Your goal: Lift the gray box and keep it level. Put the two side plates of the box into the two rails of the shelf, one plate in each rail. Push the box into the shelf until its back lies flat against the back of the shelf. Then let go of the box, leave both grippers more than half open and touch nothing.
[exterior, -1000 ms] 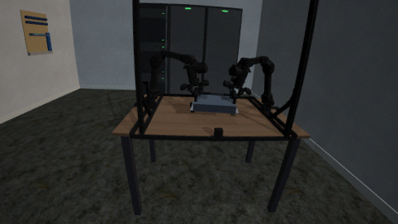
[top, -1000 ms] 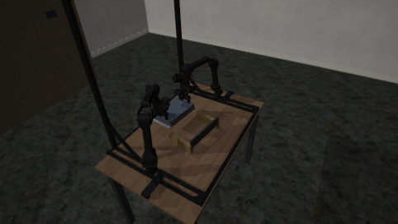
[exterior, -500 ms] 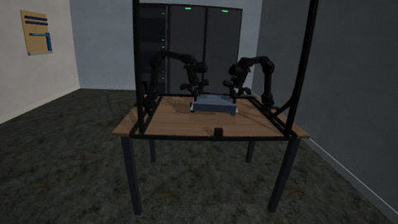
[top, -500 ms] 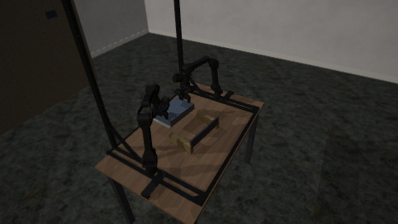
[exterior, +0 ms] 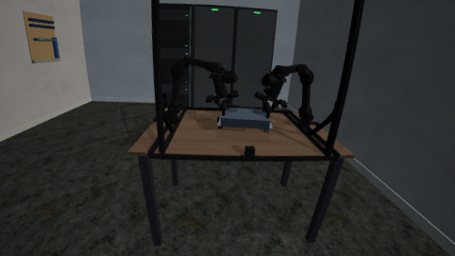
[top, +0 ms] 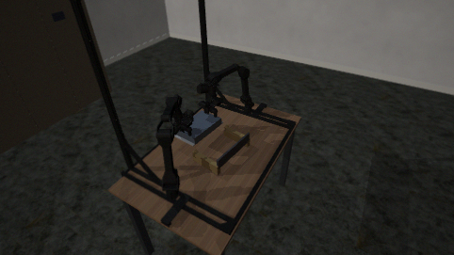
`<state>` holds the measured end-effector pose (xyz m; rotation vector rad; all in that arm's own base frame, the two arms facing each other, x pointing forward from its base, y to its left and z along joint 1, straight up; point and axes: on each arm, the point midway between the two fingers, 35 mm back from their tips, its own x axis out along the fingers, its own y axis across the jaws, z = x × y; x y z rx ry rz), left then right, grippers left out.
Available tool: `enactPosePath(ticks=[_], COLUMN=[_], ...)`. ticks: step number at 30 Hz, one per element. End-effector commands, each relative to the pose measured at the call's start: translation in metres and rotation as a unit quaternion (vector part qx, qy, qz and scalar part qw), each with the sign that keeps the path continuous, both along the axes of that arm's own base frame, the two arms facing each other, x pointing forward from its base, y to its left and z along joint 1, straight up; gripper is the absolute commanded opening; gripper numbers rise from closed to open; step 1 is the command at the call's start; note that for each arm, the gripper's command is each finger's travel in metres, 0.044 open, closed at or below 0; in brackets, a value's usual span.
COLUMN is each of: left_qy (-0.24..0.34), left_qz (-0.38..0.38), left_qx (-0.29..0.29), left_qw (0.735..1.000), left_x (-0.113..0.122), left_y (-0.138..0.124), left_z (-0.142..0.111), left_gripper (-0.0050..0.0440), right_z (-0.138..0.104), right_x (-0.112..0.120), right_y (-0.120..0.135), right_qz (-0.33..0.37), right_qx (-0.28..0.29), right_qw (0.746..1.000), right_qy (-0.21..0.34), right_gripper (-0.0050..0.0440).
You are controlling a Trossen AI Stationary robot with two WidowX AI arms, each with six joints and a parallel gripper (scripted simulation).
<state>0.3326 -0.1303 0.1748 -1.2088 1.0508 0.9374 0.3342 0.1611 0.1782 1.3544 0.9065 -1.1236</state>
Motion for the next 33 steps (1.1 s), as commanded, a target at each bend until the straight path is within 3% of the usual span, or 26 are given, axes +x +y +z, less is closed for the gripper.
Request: enactPosePath(ticks=[1, 33], left_qy=[-0.019, -0.018], left_qz=[0.001, -0.010], left_qx=[-0.008, -0.008], left_qw=[1.000, 1.000], left_x=[0.000, -0.002], left_y=[0.001, -0.002], left_z=[0.015, -0.017], left_gripper=[0.0000, 0.0000], right_z=[0.011, -0.021], right_x=[0.002, 0.006], right_y=[0.004, 0.008], right_qz=[0.003, -0.008], right_qx=[0.007, 0.007], right_qw=[1.000, 1.000], right_qy=[-0.017, -0.017], right_gripper=[0.0000, 0.0000])
